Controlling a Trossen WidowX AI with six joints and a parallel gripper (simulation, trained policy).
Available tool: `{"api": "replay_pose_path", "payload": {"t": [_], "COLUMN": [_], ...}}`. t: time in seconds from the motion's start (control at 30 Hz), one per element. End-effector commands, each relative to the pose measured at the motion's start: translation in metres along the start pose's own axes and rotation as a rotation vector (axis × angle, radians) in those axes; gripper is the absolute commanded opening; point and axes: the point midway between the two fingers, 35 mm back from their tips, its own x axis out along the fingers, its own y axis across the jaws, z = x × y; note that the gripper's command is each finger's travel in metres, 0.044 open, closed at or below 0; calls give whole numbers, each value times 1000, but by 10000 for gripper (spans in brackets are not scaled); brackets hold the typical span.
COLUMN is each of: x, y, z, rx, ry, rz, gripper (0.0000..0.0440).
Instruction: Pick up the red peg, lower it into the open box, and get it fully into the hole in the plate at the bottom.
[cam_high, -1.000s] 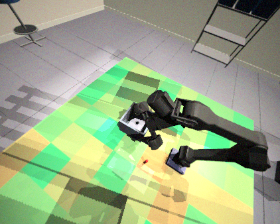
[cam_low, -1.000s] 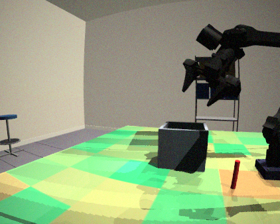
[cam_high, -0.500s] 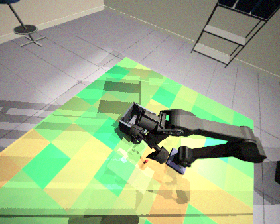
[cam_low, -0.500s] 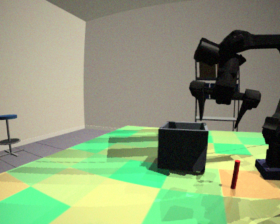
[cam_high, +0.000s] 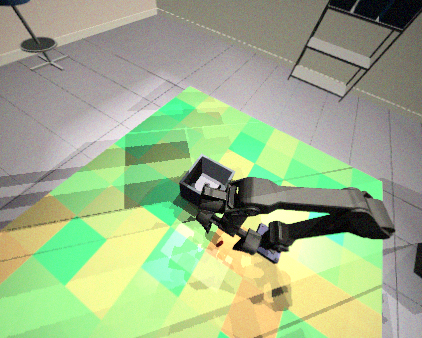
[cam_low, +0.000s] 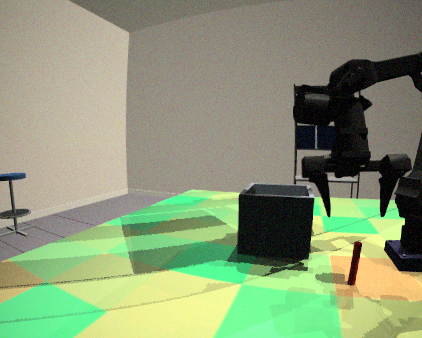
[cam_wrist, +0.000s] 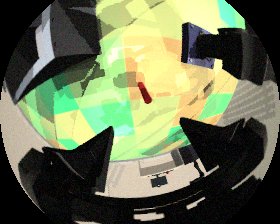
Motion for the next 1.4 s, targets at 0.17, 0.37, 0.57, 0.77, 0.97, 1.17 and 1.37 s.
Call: {"api": "replay_pose_path", "payload": {"t": [0.17,0.37,0.57,0.77,0.97,1.17,1.37], "x": [29,47,63,77,86,89,82], "y": [-15,-20,-22,-20,-16,-10,-3], "z": [10,15,22,26,27,23,12], "rx": [-26,-38,-45,-59,-86,-124,-137], "ry": [-23,-34,-50,-59,-63,-53,-2], "rz": [-98,-134,-149,-149,-151,-148,-105], "gripper": [440,440,434,357,207,51,28]}}
